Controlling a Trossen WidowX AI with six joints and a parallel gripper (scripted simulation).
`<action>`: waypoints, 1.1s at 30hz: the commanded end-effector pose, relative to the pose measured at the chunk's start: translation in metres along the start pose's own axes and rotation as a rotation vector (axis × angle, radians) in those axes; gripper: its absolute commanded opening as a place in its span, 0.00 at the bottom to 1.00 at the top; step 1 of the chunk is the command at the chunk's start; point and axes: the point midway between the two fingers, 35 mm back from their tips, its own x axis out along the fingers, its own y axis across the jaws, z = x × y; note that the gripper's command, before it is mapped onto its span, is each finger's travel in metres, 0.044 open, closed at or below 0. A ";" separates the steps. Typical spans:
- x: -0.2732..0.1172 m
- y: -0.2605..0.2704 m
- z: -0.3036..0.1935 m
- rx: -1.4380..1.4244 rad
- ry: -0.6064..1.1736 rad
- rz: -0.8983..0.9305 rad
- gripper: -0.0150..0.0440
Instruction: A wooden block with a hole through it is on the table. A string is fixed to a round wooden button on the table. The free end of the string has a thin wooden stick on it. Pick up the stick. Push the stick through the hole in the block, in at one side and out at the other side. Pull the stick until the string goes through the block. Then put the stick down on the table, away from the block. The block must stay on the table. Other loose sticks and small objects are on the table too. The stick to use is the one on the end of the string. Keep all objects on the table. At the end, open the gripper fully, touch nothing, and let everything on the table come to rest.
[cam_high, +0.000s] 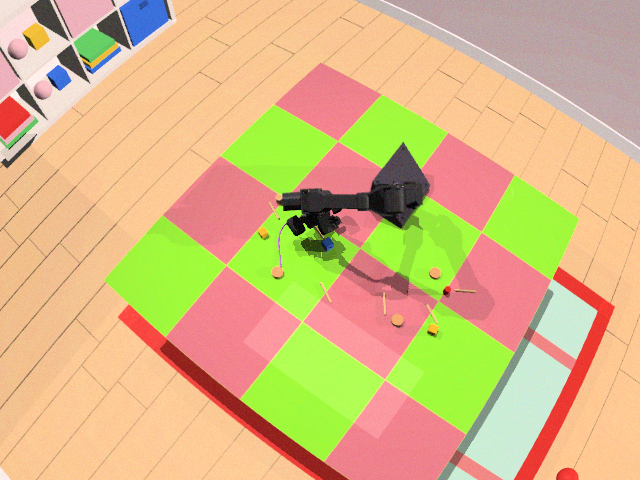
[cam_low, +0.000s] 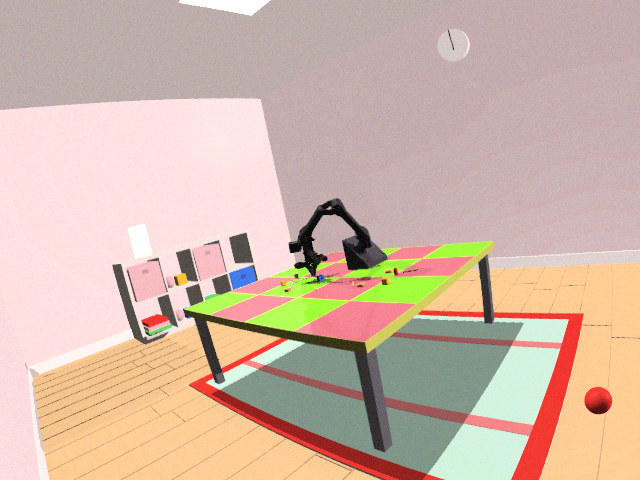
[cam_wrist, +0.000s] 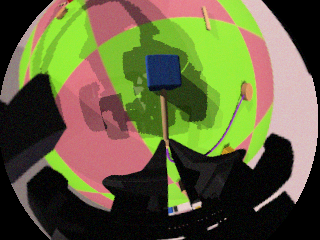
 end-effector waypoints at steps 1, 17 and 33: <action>0.000 0.001 0.005 0.003 -0.004 -0.002 0.25; 0.000 0.001 0.026 0.003 -0.005 -0.001 0.25; 0.000 0.001 0.047 0.003 -0.005 0.000 0.25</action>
